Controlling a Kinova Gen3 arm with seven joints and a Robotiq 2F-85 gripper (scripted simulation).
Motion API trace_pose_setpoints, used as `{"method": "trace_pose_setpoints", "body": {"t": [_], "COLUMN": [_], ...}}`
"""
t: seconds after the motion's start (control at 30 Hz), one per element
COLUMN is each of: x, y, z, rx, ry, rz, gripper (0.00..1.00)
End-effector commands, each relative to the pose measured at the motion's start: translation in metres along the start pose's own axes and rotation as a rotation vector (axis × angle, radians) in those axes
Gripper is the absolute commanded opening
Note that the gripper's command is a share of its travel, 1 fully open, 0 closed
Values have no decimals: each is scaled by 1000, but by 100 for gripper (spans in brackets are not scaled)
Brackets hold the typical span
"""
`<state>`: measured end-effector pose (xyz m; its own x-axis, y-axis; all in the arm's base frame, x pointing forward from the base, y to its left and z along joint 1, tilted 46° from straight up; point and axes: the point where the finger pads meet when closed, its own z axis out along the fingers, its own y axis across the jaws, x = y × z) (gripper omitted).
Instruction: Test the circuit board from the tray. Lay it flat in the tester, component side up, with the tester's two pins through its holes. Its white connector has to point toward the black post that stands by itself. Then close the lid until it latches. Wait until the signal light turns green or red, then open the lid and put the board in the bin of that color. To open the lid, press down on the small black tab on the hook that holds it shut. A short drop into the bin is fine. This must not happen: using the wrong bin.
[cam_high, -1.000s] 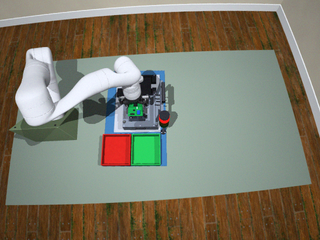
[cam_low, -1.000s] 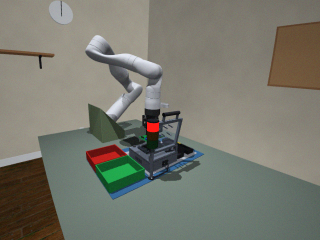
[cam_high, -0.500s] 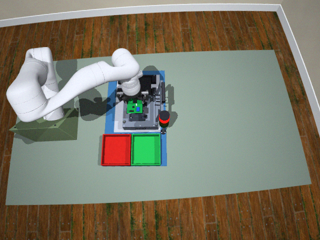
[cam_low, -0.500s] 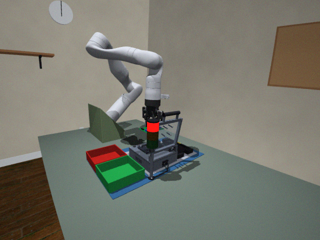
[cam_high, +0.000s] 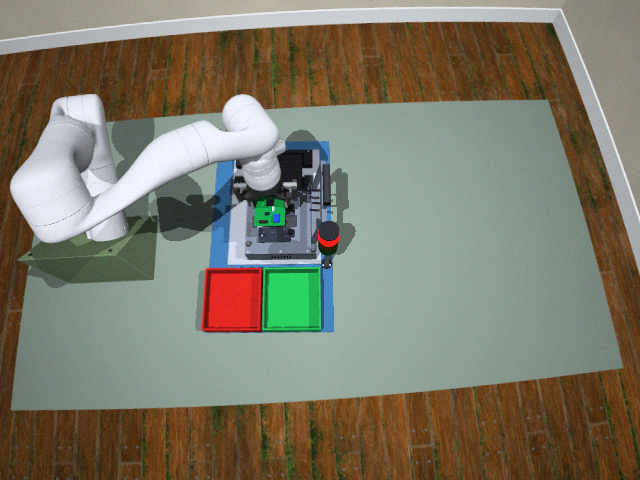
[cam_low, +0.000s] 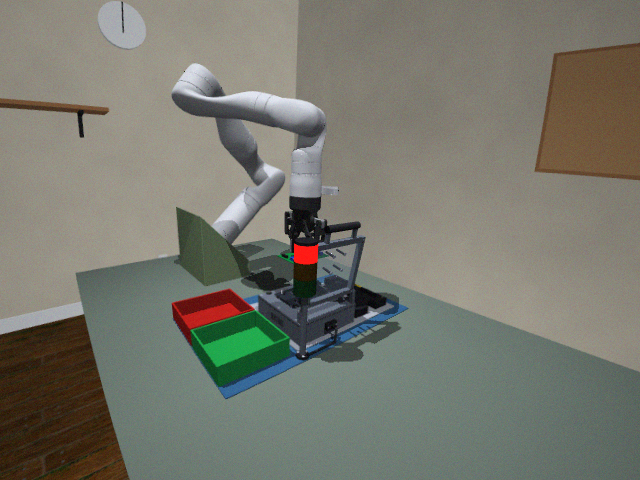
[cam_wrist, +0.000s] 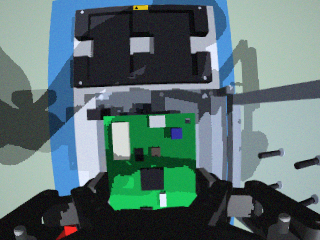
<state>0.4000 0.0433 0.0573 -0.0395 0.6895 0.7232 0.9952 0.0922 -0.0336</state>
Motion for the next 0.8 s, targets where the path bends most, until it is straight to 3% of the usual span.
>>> {"method": "trace_pose_setpoints", "body": {"t": [0.0,0.47,0.77], "x": [0,-3,-34], "y": [0,-1,-17], "z": [-1,0,10], "rx": [-2,-2,-2], "ry": [-1,-1,-1], "rz": [0,0,0], "gripper": [77,77,77]}}
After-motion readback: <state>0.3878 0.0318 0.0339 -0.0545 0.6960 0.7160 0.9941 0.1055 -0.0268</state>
